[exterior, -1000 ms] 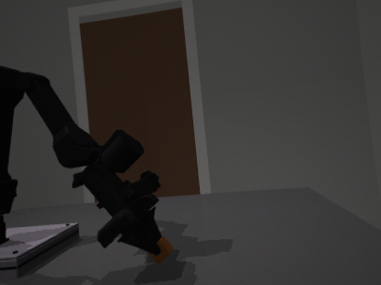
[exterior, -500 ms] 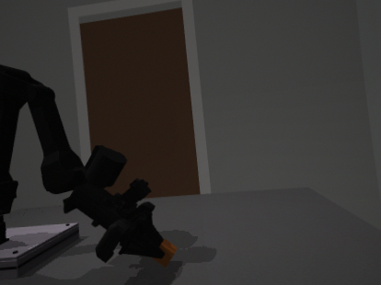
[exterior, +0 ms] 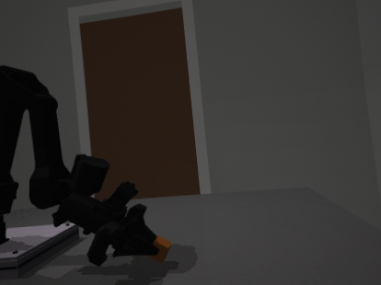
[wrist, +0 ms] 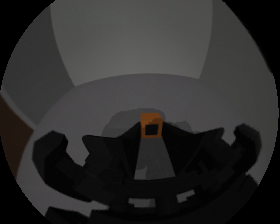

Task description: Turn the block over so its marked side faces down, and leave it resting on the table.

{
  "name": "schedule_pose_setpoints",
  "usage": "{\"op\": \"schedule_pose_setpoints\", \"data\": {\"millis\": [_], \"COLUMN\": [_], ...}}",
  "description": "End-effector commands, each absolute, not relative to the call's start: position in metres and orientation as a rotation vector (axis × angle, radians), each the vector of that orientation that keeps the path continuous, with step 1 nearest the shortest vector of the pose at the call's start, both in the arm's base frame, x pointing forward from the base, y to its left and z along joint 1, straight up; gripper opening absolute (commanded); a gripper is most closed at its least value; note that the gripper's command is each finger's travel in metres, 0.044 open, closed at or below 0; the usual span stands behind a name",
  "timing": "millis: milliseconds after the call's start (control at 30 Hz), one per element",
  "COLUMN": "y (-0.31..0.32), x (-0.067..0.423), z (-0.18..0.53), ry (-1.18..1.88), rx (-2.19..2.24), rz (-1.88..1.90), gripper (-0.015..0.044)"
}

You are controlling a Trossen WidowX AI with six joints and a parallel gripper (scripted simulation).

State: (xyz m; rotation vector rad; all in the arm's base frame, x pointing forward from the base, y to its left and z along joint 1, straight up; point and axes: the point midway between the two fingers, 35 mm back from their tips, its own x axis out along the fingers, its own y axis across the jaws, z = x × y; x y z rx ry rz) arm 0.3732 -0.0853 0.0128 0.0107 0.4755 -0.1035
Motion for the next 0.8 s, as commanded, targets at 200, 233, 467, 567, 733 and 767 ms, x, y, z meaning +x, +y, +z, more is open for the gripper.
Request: {"op": "schedule_pose_setpoints", "data": {"millis": [200, 233, 467, 567, 733, 767], "y": [-0.0842, -0.0842, -0.0842, -0.0842, -0.0842, -0.0842], "x": [0.3709, 0.3709, 0.3709, 0.3709, 0.3709, 0.3709], "z": [0.0118, 0.0118, 0.0118, 0.0118, 0.0118, 0.0118], "ry": [0.470, 0.470, 0.470, 0.470, 0.470, 0.470], "rx": [0.017, 0.017, 0.017, 0.017, 0.017, 0.017], "rz": [-0.100, -0.100, -0.100, -0.100, -0.100, -0.100], "gripper": [0.0000, 0.0000, 0.0105, 0.0184, 0.0315, 0.0341]}}
